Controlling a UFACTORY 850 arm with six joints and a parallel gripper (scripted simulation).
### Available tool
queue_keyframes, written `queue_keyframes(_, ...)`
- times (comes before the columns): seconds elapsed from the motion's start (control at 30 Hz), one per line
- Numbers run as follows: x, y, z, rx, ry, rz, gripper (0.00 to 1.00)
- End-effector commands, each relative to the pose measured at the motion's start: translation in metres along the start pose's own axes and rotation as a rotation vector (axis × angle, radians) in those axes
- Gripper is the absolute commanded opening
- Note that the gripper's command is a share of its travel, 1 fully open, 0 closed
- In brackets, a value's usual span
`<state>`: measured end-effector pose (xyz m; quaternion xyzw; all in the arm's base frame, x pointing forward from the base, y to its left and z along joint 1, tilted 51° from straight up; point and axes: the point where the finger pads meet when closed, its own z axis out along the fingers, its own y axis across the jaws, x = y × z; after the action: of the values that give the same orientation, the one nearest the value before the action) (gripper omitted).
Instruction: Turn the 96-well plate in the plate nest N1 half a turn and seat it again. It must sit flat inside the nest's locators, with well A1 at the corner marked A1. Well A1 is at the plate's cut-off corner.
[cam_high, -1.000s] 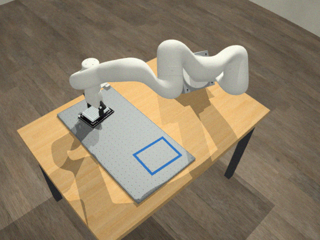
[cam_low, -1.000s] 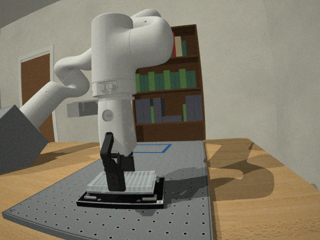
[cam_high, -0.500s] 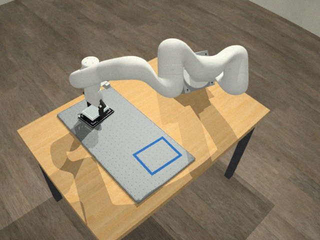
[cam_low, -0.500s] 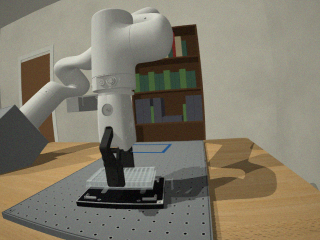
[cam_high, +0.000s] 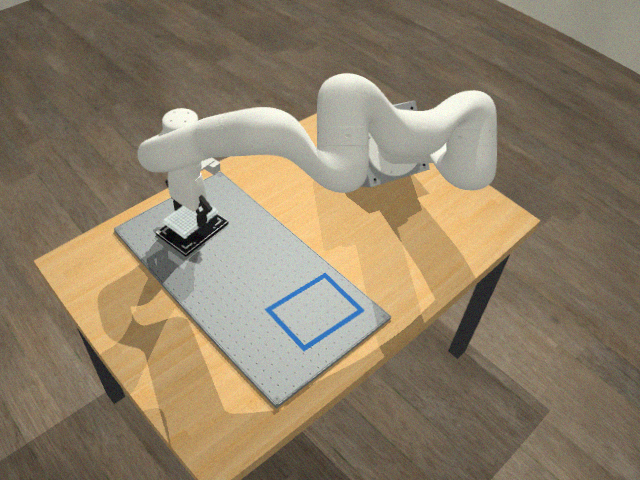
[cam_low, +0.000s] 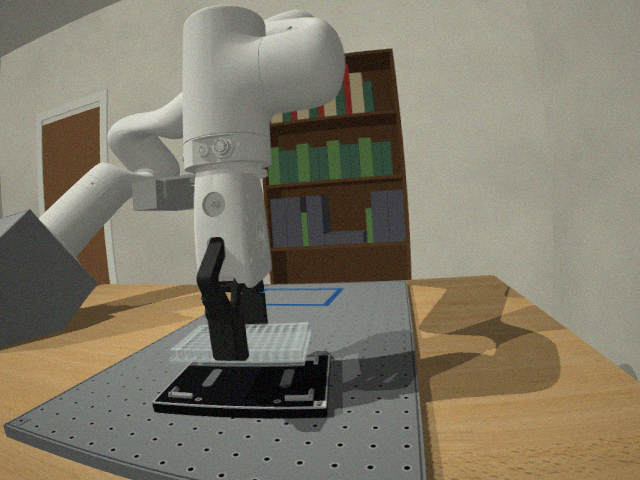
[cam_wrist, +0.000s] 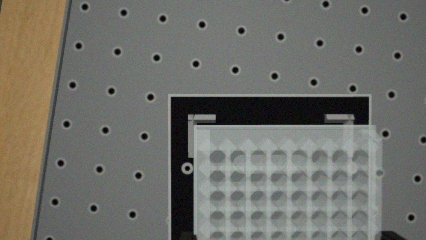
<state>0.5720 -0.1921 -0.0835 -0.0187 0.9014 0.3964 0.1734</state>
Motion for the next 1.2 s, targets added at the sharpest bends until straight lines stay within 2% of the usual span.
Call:
queue_keyframes(0.0,-0.001,0.0,-0.004,0.001,-0.001,0.0,0.0)
queue_keyframes(0.97,-0.001,0.0,-0.049,0.001,-0.001,0.0,0.0)
queue_keyframes(1.17,-0.001,0.0,-0.049,0.001,-0.001,0.0,0.0)
